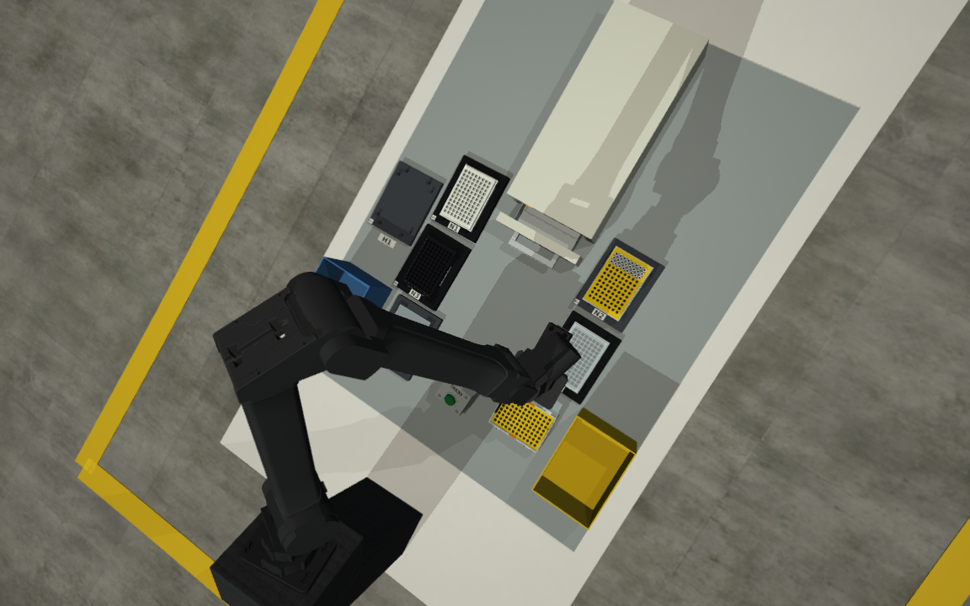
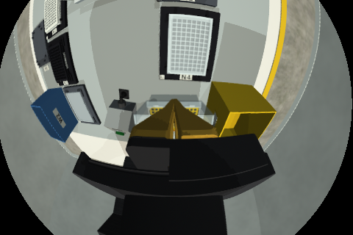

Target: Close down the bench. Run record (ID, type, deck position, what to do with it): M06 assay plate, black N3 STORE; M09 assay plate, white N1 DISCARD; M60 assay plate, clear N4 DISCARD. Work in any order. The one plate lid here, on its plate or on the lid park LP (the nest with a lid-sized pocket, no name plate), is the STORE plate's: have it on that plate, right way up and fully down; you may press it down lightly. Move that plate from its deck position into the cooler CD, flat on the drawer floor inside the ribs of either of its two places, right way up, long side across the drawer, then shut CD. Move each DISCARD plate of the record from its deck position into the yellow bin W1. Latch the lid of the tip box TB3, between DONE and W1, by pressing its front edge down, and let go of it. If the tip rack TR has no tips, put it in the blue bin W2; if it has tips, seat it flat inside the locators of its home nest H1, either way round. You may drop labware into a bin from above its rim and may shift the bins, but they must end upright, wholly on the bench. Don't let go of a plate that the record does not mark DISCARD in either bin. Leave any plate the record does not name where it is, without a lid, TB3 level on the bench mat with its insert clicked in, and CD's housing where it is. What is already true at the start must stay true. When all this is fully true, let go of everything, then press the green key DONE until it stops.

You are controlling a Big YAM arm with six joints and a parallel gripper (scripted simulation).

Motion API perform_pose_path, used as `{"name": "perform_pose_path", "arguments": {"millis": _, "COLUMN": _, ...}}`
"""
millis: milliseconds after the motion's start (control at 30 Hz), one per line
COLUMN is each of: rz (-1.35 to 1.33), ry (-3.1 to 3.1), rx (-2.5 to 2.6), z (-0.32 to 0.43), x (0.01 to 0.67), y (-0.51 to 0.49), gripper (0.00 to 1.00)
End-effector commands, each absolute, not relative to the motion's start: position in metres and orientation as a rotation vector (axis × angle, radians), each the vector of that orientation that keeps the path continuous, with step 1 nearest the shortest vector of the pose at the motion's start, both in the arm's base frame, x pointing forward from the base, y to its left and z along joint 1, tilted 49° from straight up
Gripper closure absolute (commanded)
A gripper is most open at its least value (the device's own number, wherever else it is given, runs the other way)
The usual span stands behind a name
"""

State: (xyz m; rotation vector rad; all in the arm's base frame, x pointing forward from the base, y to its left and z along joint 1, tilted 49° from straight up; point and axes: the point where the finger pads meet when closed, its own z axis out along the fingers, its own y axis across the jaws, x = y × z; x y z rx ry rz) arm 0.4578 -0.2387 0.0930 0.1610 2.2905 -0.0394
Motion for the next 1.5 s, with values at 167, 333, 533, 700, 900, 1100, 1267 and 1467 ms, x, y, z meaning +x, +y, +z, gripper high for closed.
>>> {"name": "perform_pose_path", "arguments": {"millis": 167, "rz": -0.039, "ry": 2.274, "rx": 0.162, "z": 0.087, "x": 0.476, "y": -0.239, "gripper": 1.00}}
{"name": "perform_pose_path", "arguments": {"millis": 333, "rz": -0.039, "ry": 2.275, "rx": 0.163, "z": 0.083, "x": 0.479, "y": -0.239, "gripper": 1.00}}
{"name": "perform_pose_path", "arguments": {"millis": 533, "rz": -0.038, "ry": 2.276, "rx": 0.163, "z": 0.076, "x": 0.486, "y": -0.239, "gripper": 1.00}}
{"name": "perform_pose_path", "arguments": {"millis": 700, "rz": -0.047, "ry": 2.275, "rx": 0.165, "z": 0.079, "x": 0.482, "y": -0.244, "gripper": 1.00}}
{"name": "perform_pose_path", "arguments": {"millis": 900, "rz": -0.047, "ry": 2.275, "rx": 0.165, "z": 0.079, "x": 0.482, "y": -0.244, "gripper": 1.00}}
{"name": "perform_pose_path", "arguments": {"millis": 1100, "rz": -0.043, "ry": 2.278, "rx": 0.190, "z": 0.069, "x": 0.475, "y": -0.246, "gripper": 1.00}}
{"name": "perform_pose_path", "arguments": {"millis": 1267, "rz": -0.050, "ry": 2.278, "rx": 0.178, "z": 0.065, "x": 0.469, "y": -0.248, "gripper": 1.00}}
{"name": "perform_pose_path", "arguments": {"millis": 1467, "rz": -0.052, "ry": 2.280, "rx": 0.165, "z": 0.061, "x": 0.466, "y": -0.245, "gripper": 1.00}}
